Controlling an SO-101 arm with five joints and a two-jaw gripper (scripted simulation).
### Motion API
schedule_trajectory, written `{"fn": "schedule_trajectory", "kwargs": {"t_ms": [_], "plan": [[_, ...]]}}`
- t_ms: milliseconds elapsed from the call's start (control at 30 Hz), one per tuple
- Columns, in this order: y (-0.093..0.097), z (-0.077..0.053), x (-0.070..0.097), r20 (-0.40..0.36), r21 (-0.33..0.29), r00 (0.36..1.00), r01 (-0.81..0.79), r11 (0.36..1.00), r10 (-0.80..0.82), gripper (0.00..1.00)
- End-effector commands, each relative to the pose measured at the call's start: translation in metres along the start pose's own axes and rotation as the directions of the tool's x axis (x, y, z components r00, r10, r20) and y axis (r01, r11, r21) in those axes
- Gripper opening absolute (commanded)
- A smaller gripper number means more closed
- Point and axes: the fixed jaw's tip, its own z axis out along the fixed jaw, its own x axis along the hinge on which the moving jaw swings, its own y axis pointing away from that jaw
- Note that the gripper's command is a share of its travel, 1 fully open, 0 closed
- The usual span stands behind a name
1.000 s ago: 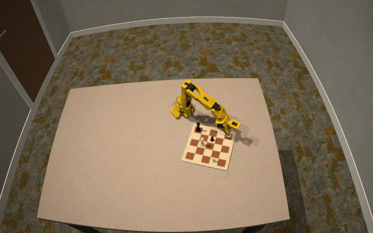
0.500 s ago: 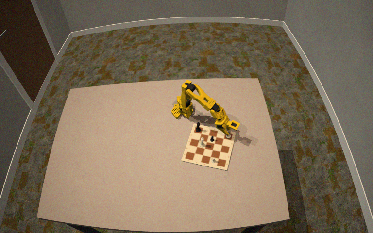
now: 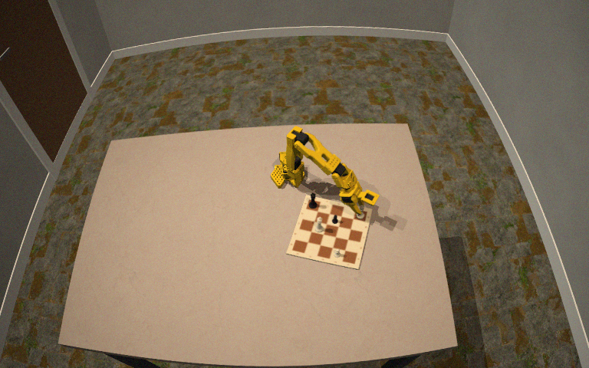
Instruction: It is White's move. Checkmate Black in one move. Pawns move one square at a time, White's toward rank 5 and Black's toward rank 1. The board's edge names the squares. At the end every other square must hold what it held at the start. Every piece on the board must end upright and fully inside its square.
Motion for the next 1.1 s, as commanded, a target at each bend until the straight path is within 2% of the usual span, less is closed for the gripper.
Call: {"fn": "schedule_trajectory", "kwargs": {"t_ms": [0, 1067], "plan": [[0.0021, 0.0045, 0.0076, -0.028, -0.005, 1.000, 0.011, 1.000, -0.011, 0.10], [0.0068, 0.0029, 0.0077, -0.028, -0.014, 1.000, 0.009, 1.000, -0.009, 0.12]]}}
